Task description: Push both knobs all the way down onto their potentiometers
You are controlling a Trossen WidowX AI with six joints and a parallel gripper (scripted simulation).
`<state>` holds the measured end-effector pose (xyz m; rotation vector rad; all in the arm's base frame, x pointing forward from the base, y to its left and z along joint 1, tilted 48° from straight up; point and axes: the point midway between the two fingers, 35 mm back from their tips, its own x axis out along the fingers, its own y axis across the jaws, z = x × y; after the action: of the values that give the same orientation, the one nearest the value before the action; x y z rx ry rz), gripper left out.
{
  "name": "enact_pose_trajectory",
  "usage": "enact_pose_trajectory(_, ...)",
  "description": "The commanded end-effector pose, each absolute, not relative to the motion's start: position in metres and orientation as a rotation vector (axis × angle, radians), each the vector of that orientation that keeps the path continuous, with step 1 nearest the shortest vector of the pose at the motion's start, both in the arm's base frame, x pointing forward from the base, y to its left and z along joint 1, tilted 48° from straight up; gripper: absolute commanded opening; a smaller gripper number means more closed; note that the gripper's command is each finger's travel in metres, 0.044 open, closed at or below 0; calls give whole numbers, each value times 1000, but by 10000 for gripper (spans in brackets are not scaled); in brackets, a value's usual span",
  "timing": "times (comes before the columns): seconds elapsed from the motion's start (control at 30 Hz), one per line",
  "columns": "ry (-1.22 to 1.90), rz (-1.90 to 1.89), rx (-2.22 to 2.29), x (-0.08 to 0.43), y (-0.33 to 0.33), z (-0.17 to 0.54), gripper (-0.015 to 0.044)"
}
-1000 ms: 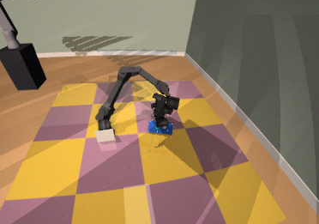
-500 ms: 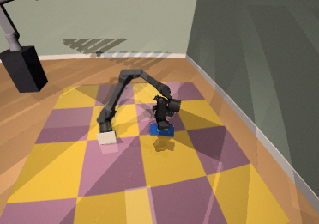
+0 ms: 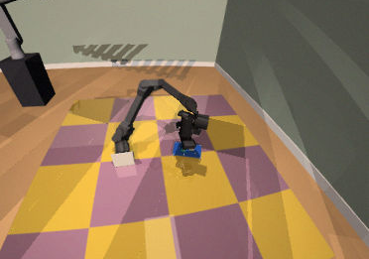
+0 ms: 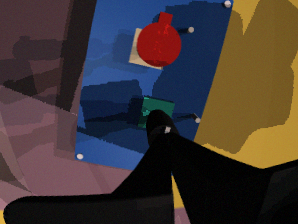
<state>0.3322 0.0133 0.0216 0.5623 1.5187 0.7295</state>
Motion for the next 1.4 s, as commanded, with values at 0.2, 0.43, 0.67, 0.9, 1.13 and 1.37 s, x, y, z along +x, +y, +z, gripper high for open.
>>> enact_pose_trajectory(0.2, 1522, 742, 558, 333, 20, 18, 0)
enact_pose_trajectory(0.43, 1522, 742, 558, 333, 20, 18, 0)
enact_pose_trajectory(0.67, 1522, 742, 558, 333, 20, 17, 0)
enact_pose_trajectory(0.9, 1522, 742, 558, 333, 20, 17, 0)
enact_pose_trajectory(1.13, 1522, 742, 558, 333, 19, 18, 0)
enact_pose_trajectory(1.37, 1522, 741, 557, 334, 12, 25, 0)
